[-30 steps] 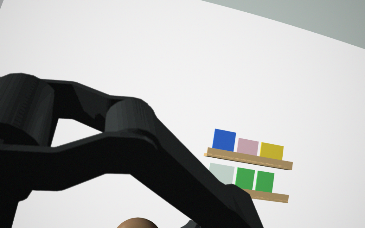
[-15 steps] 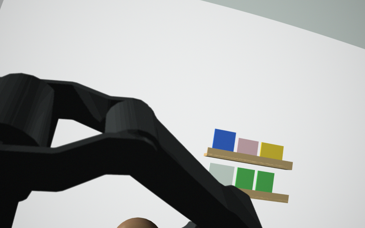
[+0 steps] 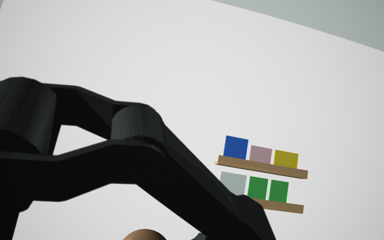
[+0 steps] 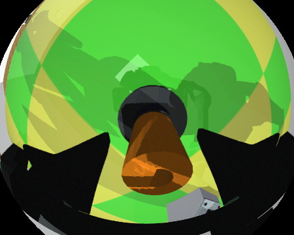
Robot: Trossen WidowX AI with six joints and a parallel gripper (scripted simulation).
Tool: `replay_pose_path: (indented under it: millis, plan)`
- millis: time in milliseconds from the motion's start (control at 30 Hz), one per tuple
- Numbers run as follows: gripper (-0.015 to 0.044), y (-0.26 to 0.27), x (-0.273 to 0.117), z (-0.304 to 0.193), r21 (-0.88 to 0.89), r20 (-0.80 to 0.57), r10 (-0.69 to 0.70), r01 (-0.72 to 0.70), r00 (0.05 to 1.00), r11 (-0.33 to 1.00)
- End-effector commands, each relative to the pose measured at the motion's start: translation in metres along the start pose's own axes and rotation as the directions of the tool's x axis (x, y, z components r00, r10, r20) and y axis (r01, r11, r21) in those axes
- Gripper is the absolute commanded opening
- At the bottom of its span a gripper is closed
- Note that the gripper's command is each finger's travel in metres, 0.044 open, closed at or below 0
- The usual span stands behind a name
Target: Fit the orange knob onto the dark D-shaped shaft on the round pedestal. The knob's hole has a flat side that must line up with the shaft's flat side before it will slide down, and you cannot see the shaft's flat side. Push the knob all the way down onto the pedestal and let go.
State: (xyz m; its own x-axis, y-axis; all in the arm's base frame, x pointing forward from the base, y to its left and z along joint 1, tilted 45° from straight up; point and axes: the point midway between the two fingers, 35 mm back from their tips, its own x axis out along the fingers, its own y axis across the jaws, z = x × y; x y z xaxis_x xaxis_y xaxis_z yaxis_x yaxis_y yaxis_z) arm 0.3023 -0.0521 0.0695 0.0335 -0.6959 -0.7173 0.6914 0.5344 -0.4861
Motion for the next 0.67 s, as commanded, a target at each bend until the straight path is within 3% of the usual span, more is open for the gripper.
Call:
replay_pose_path:
  millis: [0,133,367,633]
  plan:
    - [0.0440,0.000,0.000,0.000,-0.001,0.000,0.000,0.000,1.000,1.000]
    - [0.0440,0.002,-0.009,0.001,-0.002,-0.001,0.003,-0.003,1.000,1.000]
    - [0.0440,0.001,-0.093,0.000,-0.002,-0.004,0.002,-0.002,1.000,1.000]
    - [0.0440,0.004,-0.095,0.000,-0.001,-0.004,0.002,-0.002,1.000,1.000]
